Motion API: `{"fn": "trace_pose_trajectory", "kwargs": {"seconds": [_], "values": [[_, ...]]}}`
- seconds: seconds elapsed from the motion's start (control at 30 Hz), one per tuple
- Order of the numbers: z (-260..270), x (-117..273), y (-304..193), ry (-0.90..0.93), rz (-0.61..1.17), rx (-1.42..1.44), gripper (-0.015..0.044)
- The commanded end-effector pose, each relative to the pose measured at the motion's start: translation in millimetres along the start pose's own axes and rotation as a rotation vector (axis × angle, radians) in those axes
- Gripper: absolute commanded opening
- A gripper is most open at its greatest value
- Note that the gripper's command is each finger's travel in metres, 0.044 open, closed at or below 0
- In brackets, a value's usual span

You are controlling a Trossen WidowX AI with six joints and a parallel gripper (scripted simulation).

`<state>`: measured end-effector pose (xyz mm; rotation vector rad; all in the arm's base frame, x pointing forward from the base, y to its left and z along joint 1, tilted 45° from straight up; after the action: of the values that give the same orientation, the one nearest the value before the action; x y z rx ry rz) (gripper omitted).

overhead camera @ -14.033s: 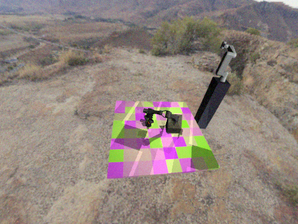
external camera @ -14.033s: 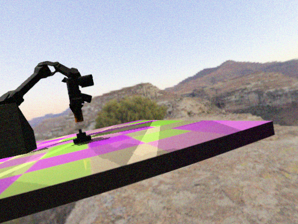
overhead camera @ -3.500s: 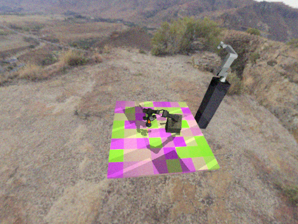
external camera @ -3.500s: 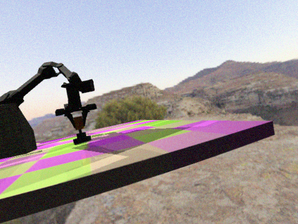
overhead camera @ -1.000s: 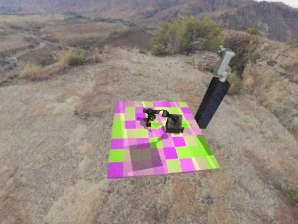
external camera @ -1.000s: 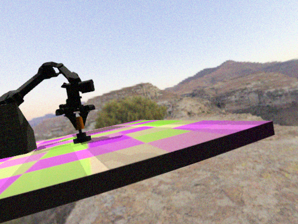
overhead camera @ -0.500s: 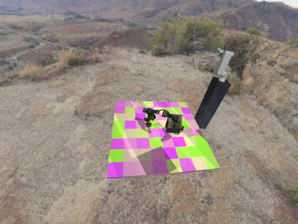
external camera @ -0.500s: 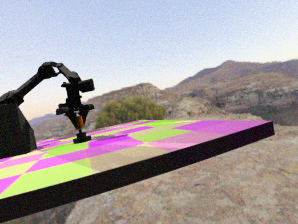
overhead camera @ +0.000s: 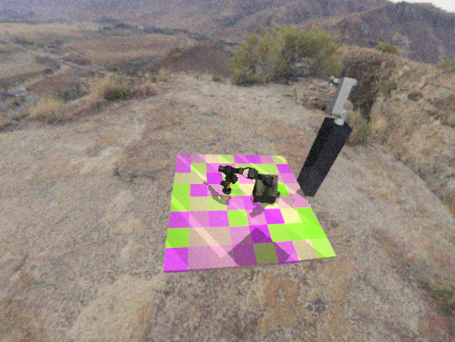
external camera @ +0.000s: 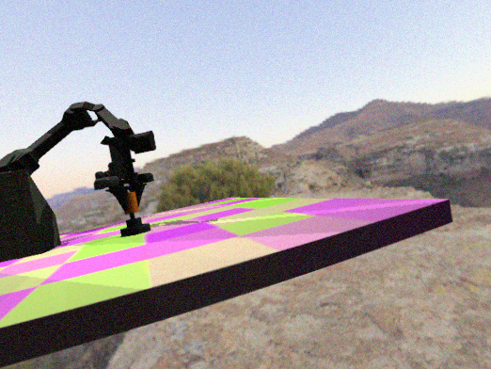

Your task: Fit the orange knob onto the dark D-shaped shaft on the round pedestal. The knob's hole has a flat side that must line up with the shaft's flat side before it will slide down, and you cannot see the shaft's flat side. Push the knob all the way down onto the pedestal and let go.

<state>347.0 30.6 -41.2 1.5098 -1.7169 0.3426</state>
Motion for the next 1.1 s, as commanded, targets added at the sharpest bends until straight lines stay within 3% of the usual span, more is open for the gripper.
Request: {"fn": "trace_pose_trajectory", "kwargs": {"seconds": [0.0,0.37,0.6,1.07], "values": [[0.1,-0.2,-0.1,-0.002,0.001,0.009,0.0],[-0.6,4.0,-0.3,-0.001,0.001,0.018,0.0],[-0.4,1.9,0.0,-0.001,0.001,0.218,0.0],[-0.2,-0.5,-0.4,-0.001,0.001,0.218,0.0]]}}
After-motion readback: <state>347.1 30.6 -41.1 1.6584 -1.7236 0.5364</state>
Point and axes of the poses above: the point midway between the two fingers, 35 mm back from their tips, its own x axis back along the fingers, its own z axis across the jaws, y = z × x, the point moved 5 cm from there along x, back along the fingers, and after that the axes turned 9 degrees about x, right-handed, at the moved point
